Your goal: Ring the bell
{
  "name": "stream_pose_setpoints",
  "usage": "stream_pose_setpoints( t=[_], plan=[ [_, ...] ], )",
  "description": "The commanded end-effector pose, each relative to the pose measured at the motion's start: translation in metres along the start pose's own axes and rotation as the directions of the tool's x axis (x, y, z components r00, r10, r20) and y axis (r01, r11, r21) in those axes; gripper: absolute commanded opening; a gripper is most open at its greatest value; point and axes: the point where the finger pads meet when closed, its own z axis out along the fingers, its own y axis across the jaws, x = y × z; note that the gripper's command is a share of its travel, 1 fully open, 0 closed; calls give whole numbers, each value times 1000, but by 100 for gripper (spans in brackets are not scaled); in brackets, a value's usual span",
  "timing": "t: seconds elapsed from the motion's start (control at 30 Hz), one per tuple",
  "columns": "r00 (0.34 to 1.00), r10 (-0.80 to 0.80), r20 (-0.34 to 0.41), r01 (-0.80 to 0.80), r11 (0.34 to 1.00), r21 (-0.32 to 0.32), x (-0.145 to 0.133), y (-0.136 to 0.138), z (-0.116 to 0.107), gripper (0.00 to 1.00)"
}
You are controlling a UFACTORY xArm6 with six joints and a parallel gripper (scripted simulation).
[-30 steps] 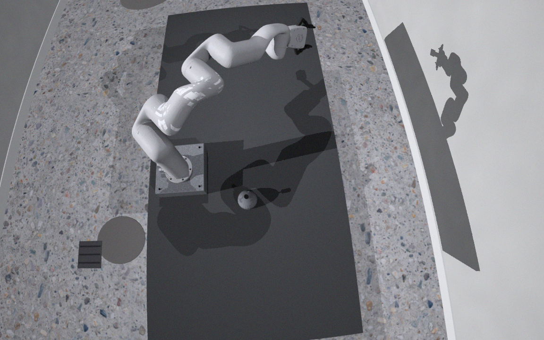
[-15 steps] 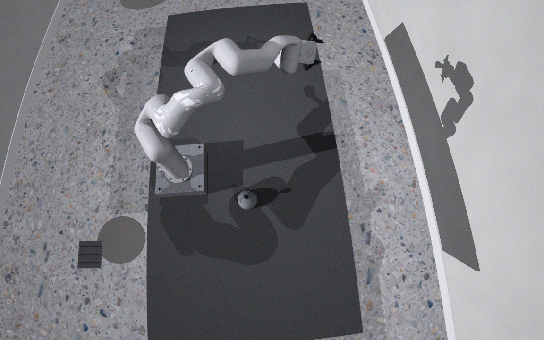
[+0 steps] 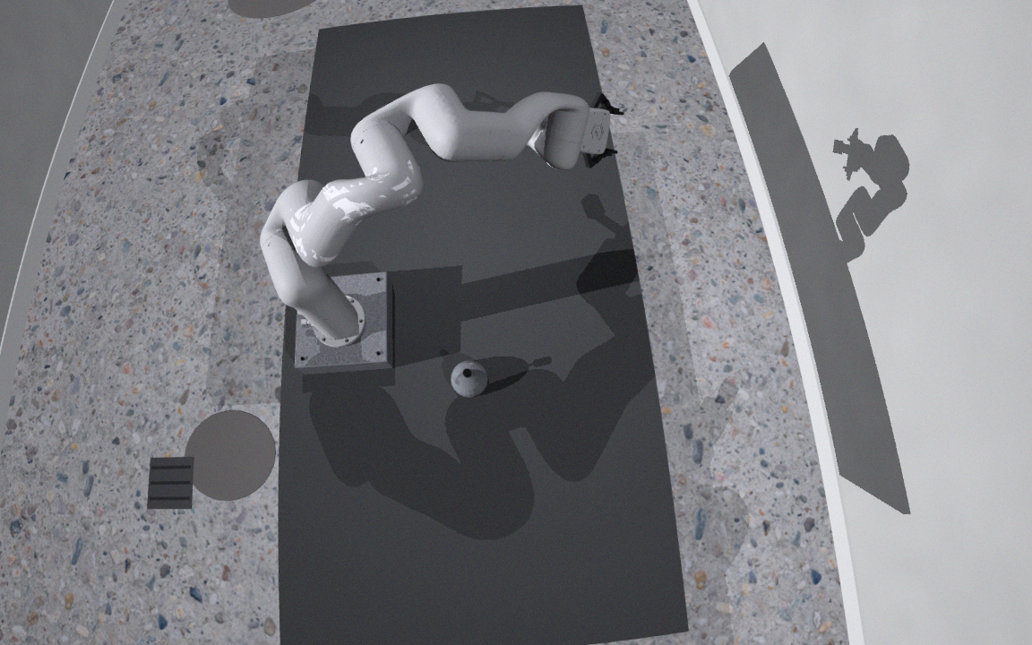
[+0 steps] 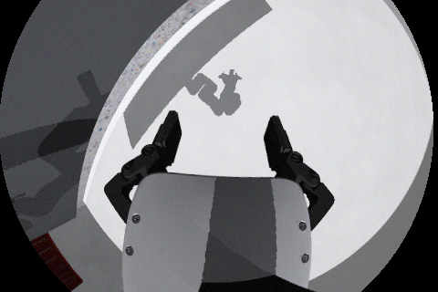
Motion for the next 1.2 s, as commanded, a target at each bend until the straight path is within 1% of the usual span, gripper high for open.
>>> stream_pose_setpoints(
  t=[0.0,0.03,0.17,0.27,0.3,0.43,0.47,0.9,0.93,1.07,1.17],
  plan=[
    [1000,-12,-4,12,1000,3,-10,-11,-9,100],
    [999,-29,-20,29,999,33,-24,-35,-19,100],
    [999,-39,-32,40,998,53,-32,-51,-25,100],
    [999,-39,-32,41,998,54,-33,-52,-26,100],
    [998,-50,-48,54,995,81,-43,-73,-36,100],
    [996,-58,-63,65,992,105,-50,-91,-45,100],
    [996,-60,-66,67,992,109,-52,-94,-46,100],
    [996,-60,-66,67,992,109,-52,-94,-46,100],
    [993,-71,-96,86,984,157,-65,-129,-66,100],
    [992,-73,-103,90,982,167,-68,-137,-70,100],
    [992,-73,-103,90,982,167,-68,-137,-70,100]
  ],
)
